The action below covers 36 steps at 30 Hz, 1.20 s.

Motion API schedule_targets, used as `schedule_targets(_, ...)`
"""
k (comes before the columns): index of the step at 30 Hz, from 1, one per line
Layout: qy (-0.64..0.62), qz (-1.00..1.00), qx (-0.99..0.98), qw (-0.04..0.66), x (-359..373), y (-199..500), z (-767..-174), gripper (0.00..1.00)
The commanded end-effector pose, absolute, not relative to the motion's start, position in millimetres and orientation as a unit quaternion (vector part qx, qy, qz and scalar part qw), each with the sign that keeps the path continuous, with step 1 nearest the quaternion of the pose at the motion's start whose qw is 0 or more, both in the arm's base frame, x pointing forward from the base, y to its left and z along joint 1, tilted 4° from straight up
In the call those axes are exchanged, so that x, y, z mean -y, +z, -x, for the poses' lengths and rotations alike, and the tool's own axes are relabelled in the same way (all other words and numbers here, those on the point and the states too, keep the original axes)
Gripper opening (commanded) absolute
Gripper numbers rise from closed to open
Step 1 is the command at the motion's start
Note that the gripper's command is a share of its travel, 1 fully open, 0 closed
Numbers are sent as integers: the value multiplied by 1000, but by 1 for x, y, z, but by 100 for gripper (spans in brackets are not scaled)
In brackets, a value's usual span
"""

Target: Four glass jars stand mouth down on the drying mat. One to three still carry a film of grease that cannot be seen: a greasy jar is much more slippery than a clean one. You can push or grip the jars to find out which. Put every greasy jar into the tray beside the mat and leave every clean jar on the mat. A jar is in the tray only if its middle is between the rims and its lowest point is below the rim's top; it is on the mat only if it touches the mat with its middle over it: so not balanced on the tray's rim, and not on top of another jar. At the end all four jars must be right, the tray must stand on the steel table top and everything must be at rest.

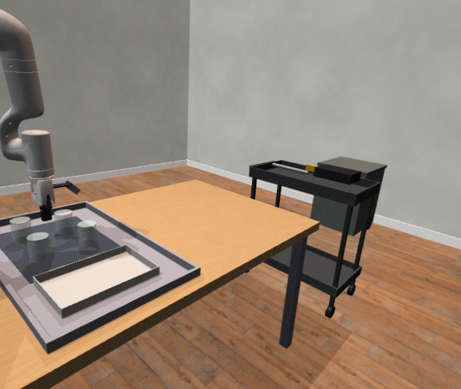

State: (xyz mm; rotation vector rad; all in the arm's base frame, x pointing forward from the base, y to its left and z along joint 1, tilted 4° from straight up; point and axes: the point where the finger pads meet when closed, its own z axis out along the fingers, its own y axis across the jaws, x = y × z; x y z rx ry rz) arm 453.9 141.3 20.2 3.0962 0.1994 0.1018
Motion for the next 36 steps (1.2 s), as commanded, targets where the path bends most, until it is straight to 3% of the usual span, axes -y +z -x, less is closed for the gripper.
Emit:
schedule_targets(1, 34, -997, -64, 18, -142, 21, -455, 0)
schedule_targets(36, 34, -997, -64, 18, -142, 21, -459, 0)
